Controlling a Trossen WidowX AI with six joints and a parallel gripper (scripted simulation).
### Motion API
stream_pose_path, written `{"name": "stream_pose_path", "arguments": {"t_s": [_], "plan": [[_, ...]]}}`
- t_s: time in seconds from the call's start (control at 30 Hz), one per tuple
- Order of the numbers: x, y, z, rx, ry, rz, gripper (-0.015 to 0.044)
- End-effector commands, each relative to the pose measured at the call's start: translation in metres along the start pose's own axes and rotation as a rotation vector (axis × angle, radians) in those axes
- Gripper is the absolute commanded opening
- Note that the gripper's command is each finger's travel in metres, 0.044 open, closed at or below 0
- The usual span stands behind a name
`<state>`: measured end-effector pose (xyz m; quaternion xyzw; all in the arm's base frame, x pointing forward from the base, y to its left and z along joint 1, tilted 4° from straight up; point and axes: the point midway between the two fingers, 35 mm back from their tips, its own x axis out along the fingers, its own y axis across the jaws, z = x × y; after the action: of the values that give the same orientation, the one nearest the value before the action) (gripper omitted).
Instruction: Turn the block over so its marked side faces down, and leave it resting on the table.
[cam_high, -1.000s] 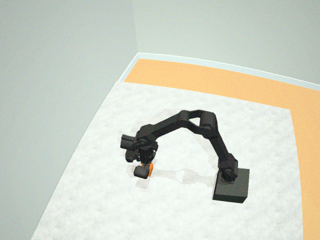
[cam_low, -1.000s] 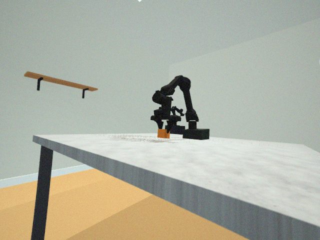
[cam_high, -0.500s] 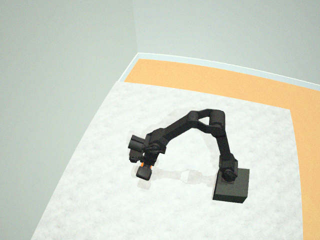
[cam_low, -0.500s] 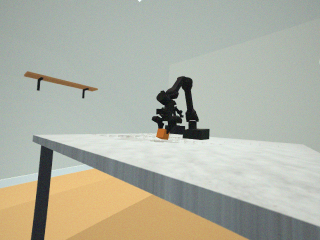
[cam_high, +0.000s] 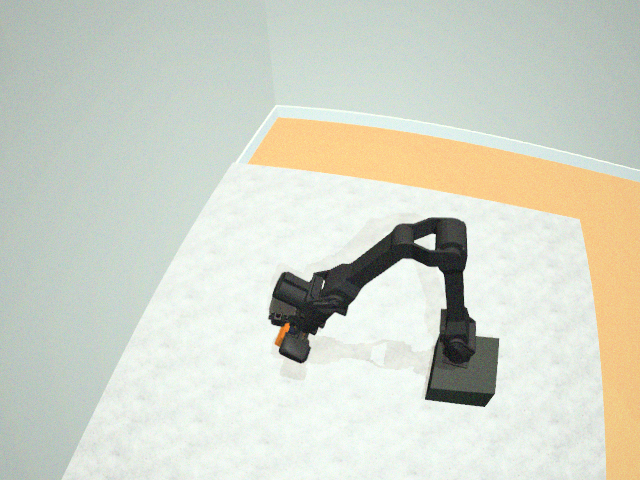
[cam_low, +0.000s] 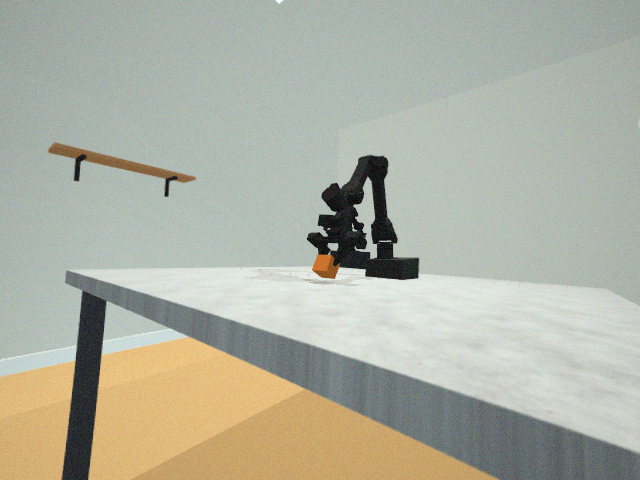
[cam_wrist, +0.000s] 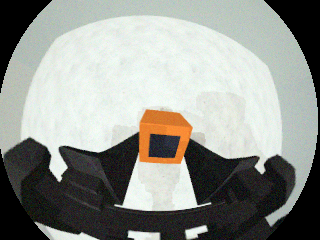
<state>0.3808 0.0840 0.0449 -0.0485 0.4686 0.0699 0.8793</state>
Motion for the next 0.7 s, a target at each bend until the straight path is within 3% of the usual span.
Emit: {"name": "stream_pose_path", "arguments": {"t_s": [0.0,0.67], "plan": [[-0.004,-0.001,0.005,-0.005,-0.035,-0.005,0.0],[0.027,0.0,0.002,-0.006,-0.265,-0.003,0.0]]}}
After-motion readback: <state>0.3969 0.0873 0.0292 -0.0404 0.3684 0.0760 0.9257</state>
